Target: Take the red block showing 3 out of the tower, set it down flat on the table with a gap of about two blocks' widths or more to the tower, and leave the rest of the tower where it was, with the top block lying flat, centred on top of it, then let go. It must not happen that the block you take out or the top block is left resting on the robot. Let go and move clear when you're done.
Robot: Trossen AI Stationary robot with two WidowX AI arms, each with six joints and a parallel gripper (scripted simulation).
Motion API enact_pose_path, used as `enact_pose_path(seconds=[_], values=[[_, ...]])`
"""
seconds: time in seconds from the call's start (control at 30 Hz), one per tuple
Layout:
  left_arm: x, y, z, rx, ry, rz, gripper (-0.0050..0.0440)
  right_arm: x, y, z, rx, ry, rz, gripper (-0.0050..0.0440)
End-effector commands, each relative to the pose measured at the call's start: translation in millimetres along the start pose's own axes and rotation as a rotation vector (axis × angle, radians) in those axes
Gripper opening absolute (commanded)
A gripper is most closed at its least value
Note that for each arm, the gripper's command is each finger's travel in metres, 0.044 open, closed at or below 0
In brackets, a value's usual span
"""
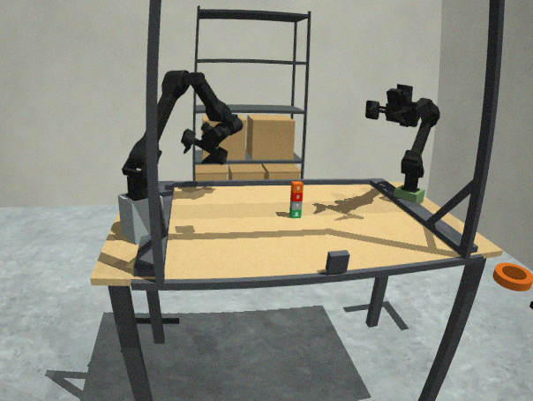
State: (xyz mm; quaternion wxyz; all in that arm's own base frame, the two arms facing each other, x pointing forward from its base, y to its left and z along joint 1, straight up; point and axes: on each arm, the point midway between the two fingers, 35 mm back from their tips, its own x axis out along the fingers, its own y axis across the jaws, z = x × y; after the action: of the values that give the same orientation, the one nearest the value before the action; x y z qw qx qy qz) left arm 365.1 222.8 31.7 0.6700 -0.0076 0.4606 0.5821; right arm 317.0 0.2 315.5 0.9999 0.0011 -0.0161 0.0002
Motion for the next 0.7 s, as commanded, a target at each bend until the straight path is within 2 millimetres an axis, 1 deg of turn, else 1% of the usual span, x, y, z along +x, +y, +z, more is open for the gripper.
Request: enact_pose_path(seconds=[0.0, 0.13, 0.2, 0.23, 0.27, 0.37, 0.5, 0.57, 0.6, 0.67], values=[[-18, -24, 12, -0.036, 0.006, -0.064, 0.0400, -1, 0, 7, -0.002, -0.018, 0.000, 0.0400], [-63, -80, 6, -0.066, 0.067, -0.222, 0.0400, -1, 0, 7, -0.002, -0.018, 0.000, 0.0400], [-90, -106, -2, -0.076, 0.108, -0.296, 0.0400, -1, 0, 7, -0.002, -0.018, 0.000, 0.0400], [-101, -118, -10, -0.073, 0.136, -0.324, 0.0400, -1, 0, 7, -0.002, -0.018, 0.000, 0.0400], [-112, -126, -14, -0.076, 0.155, -0.348, 0.0400, -1, 0, 7, -0.002, -0.018, 0.000, 0.0400], [-144, -150, -28, -0.082, 0.214, -0.417, 0.0400, -1, 0, 7, -0.002, -0.018, 0.000, 0.0400], [-191, -178, -54, -0.084, 0.307, -0.495, 0.0400, -1, 0, 7, -0.002, -0.018, 0.000, 0.0400], [-191, -178, -54, -0.084, 0.307, -0.495, 0.0400, -1, 0, 7, -0.002, -0.018, 0.000, 0.0400], [-204, -184, -58, -0.089, 0.327, -0.519, 0.0400, -1, 0, 7, -0.002, -0.018, 0.000, 0.0400], [-231, -195, -76, -0.085, 0.385, -0.553, 0.0400, -1, 0, 7, -0.002, -0.018, 0.000, 0.0400]])
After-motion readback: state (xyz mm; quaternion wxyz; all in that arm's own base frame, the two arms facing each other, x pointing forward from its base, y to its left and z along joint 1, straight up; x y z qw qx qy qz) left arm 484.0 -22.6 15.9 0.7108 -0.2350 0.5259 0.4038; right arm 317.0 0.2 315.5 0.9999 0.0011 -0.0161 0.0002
